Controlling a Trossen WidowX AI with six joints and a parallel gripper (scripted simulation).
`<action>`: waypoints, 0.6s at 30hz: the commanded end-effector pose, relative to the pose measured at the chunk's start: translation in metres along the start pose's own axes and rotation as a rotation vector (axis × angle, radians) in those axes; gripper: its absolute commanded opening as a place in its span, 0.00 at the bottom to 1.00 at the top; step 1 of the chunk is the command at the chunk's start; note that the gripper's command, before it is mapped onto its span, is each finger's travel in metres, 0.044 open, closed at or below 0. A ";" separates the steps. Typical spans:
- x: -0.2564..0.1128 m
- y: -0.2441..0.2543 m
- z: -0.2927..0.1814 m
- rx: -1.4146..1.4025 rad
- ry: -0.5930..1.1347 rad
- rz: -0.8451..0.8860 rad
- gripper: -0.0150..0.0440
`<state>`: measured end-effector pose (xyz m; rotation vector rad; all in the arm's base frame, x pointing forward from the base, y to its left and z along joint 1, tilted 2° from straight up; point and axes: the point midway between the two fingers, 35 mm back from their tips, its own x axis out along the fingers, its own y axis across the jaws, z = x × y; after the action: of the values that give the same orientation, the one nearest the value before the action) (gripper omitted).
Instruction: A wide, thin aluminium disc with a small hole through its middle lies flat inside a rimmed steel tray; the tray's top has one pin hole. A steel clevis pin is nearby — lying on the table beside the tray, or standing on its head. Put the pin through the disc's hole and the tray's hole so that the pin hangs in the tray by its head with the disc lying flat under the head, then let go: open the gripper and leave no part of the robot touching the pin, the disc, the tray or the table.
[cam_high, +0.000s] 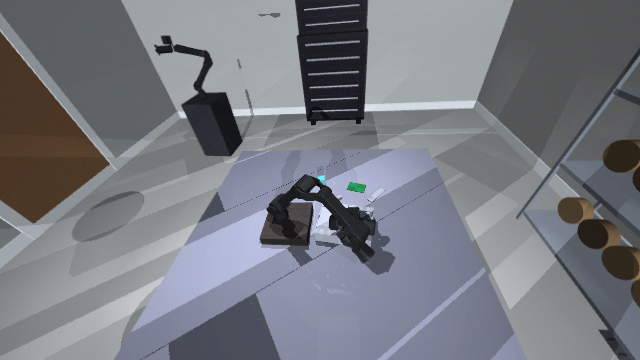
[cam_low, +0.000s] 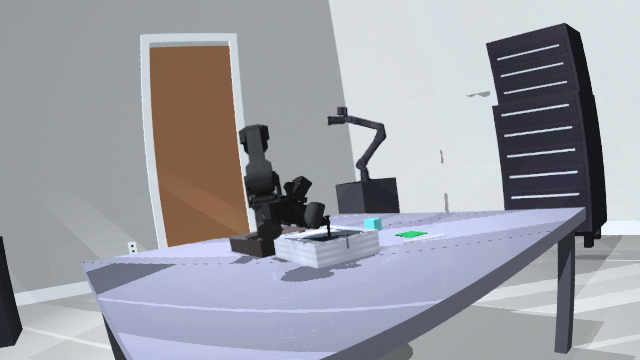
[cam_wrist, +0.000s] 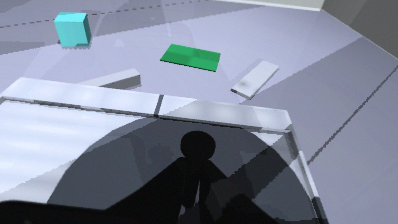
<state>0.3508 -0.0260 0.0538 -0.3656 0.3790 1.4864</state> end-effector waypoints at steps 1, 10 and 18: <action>0.000 0.003 0.000 -0.003 -0.001 0.001 0.25; 0.000 0.005 -0.001 -0.002 0.000 0.002 0.25; -0.001 0.008 -0.001 -0.002 0.000 0.002 0.25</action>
<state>0.3454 -0.0269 0.0540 -0.3648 0.3766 1.4850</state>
